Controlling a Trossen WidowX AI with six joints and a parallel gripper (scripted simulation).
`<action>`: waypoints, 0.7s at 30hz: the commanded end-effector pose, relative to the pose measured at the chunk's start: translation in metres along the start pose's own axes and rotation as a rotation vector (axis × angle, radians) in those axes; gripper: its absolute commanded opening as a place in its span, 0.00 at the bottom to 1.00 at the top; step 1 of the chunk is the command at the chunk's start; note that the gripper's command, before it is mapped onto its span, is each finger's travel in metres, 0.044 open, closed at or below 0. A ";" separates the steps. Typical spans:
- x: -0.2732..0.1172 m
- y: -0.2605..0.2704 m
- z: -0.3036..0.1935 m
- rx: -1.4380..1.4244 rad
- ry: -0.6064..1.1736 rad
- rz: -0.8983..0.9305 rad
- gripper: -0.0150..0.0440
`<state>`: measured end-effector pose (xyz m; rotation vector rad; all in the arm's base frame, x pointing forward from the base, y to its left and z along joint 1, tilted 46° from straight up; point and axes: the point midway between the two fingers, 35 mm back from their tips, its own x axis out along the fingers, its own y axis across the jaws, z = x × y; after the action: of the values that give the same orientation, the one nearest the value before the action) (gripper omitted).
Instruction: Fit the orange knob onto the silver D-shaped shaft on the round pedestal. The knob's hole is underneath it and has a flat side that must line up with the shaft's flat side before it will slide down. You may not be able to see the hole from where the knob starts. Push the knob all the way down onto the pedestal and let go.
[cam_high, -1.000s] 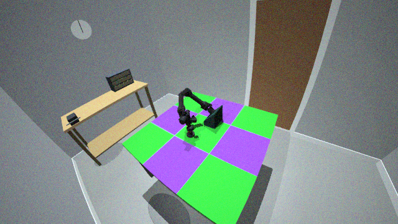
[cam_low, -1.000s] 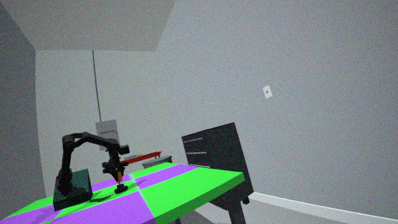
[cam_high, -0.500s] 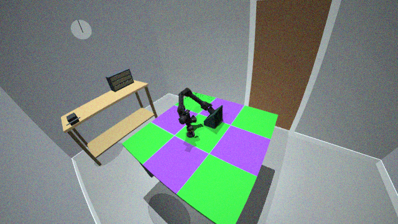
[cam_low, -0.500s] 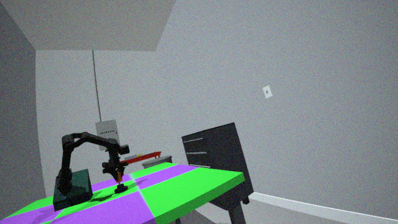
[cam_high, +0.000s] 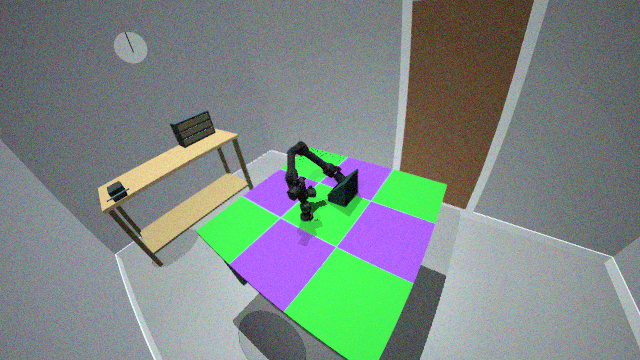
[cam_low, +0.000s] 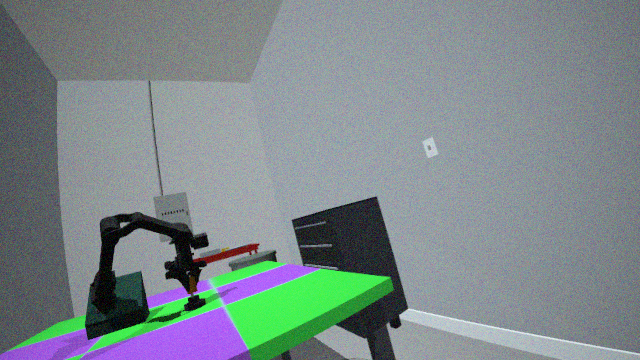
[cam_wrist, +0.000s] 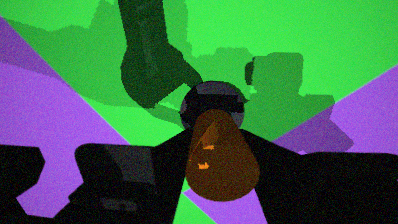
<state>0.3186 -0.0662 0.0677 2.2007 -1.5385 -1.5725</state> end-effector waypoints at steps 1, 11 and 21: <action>0.000 0.001 0.001 -0.002 0.001 0.001 0.25; 0.001 0.002 0.002 -0.003 0.001 0.001 0.25; -0.003 0.001 0.001 -0.002 0.001 0.001 0.25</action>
<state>0.3159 -0.0660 0.0682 2.1960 -1.5356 -1.5750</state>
